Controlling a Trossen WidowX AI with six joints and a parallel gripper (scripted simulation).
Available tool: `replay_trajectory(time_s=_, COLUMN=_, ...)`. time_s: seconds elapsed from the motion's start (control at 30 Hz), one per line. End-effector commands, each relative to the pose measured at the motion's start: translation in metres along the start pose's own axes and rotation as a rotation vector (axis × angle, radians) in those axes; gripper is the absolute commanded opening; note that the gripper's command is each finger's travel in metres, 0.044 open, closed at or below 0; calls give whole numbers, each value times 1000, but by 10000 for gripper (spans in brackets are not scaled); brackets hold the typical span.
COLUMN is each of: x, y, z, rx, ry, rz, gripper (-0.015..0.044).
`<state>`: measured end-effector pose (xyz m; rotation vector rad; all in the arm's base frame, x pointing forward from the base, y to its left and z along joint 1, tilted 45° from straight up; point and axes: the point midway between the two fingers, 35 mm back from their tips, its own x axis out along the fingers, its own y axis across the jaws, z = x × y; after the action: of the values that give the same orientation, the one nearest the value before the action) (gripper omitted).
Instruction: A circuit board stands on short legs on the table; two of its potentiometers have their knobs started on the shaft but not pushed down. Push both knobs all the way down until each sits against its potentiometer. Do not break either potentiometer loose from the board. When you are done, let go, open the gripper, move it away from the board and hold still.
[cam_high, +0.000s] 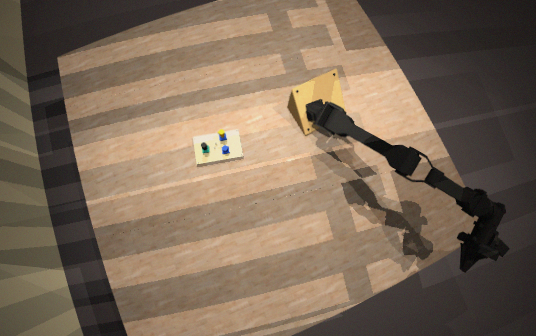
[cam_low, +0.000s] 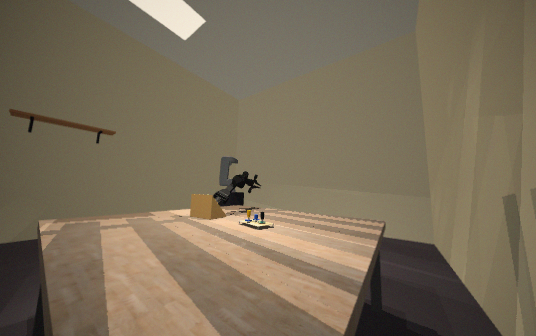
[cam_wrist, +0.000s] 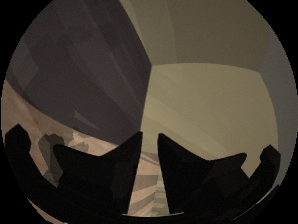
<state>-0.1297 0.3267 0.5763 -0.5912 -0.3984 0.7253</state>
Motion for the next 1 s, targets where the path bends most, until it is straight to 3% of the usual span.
replay_trajectory(time_s=0.0, x=21, y=-3, z=-1, rx=-52, ry=2, rz=-72, gripper=0)
replay_trajectory(time_s=0.97, x=185, y=-23, z=-45, rx=-559, ry=49, rz=-416, gripper=0)
